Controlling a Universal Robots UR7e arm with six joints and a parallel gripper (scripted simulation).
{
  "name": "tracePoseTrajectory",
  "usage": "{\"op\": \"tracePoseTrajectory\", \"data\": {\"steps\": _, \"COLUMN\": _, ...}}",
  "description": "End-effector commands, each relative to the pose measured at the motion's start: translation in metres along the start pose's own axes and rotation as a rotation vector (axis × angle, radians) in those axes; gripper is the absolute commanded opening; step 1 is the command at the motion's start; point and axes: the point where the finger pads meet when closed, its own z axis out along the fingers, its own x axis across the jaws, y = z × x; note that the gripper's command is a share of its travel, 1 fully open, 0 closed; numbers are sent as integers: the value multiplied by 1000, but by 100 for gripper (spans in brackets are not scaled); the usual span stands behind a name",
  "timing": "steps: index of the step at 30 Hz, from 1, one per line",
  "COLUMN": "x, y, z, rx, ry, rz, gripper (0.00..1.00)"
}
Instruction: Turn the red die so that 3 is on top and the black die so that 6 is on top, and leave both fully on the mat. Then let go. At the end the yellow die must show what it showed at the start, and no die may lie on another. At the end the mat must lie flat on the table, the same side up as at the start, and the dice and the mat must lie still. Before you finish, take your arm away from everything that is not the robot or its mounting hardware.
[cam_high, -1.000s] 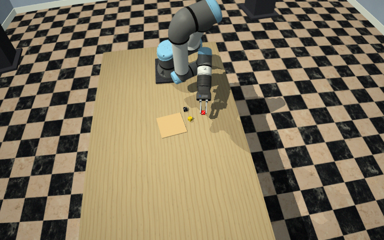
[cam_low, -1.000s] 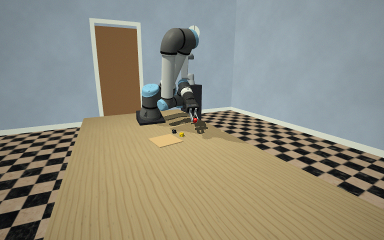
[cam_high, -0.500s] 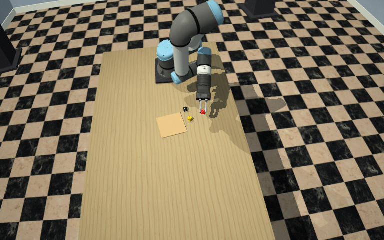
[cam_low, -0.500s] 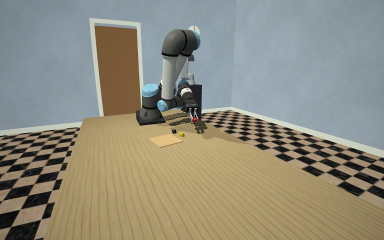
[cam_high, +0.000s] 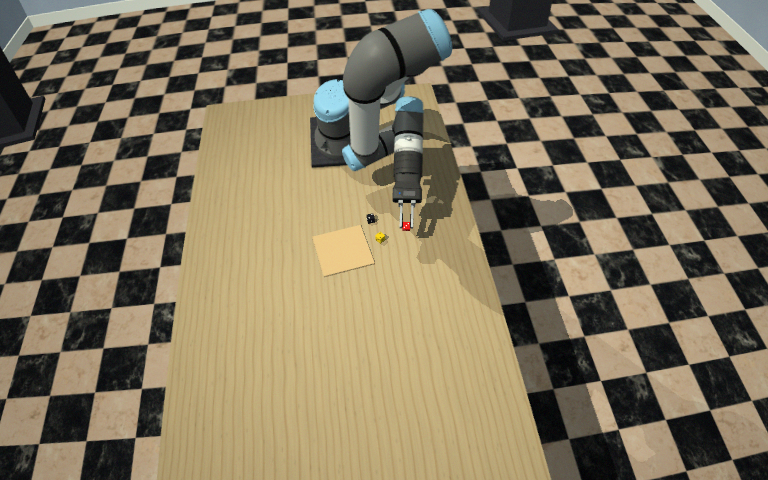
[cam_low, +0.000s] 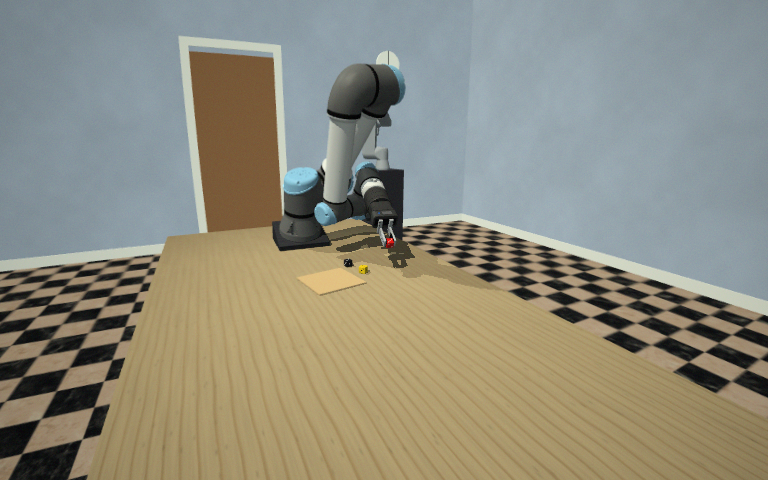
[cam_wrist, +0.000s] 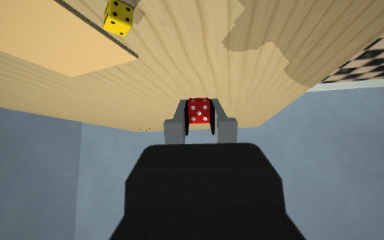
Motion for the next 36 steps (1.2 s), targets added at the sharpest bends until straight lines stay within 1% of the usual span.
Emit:
{"op": "tracePoseTrajectory", "data": {"steps": 1, "x": 0, "y": -9, "z": 7, "rx": -5, "ry": 0, "rz": 2, "gripper": 40}}
{"op": "tracePoseTrajectory", "data": {"steps": 8, "x": 0, "y": -26, "z": 17, "rx": -5, "ry": 0, "rz": 2, "gripper": 40}}
{"op": "tracePoseTrajectory", "data": {"steps": 10, "x": 0, "y": -26, "z": 17, "rx": -5, "ry": 0, "rz": 2, "gripper": 40}}
{"op": "tracePoseTrajectory", "data": {"steps": 22, "x": 0, "y": -52, "z": 30, "rx": -5, "ry": 0, "rz": 2, "gripper": 40}}
{"op": "tracePoseTrajectory", "data": {"steps": 36, "x": 0, "y": -57, "z": 33, "rx": -5, "ry": 0, "rz": 2, "gripper": 40}}
